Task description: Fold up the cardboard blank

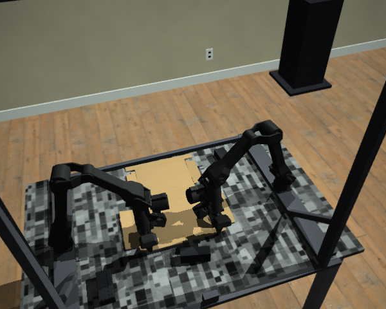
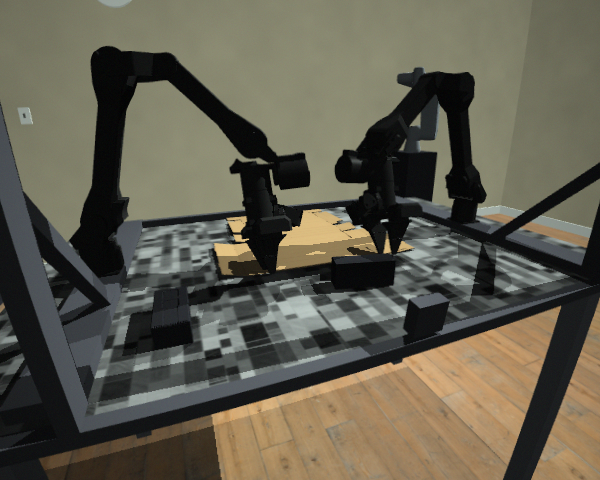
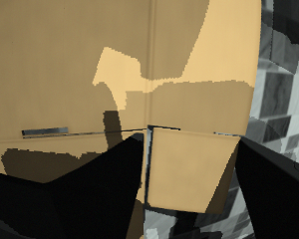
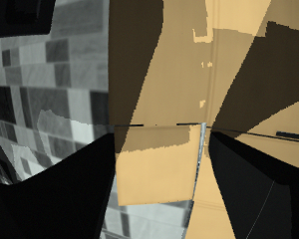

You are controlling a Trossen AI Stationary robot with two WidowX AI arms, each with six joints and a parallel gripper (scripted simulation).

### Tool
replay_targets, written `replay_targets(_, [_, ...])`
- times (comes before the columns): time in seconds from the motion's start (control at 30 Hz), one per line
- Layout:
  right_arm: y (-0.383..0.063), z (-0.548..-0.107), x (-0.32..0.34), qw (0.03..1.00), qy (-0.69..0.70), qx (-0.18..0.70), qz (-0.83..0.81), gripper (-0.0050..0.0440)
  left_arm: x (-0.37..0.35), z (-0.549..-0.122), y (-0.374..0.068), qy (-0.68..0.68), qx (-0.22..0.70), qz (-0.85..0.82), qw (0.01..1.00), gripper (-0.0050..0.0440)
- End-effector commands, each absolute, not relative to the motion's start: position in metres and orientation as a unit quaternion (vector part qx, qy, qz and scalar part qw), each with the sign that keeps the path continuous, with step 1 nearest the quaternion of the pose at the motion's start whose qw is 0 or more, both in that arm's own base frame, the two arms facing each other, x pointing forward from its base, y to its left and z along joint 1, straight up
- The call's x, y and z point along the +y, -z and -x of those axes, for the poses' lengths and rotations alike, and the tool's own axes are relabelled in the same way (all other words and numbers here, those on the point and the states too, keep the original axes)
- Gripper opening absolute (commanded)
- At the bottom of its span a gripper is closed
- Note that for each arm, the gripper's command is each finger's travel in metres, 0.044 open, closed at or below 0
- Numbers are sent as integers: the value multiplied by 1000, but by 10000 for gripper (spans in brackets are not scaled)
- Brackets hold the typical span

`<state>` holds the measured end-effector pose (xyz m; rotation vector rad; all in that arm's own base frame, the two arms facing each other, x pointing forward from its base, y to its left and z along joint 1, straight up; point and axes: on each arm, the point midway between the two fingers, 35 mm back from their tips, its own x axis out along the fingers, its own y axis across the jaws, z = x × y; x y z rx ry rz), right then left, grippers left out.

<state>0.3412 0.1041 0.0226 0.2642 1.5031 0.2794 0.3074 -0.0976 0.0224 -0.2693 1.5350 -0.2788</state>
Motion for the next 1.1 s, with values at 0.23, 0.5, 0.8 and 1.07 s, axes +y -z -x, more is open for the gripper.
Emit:
replay_targets(0.23, [-2,-344,93,704,-156,677,-151,226,-89,-311,-7,157,686,156,693,220])
replay_targets(0.5, [-3,-344,92,704,-156,677,-151,226,-89,-311,-8,157,686,156,693,220])
replay_targets(0.8, [-7,-344,96,704,-156,676,-151,322,-93,-311,-11,157,686,156,693,316])
replay_targets(1.07, [-10,-344,96,704,-156,676,-151,351,-93,-311,-15,157,686,156,693,345])
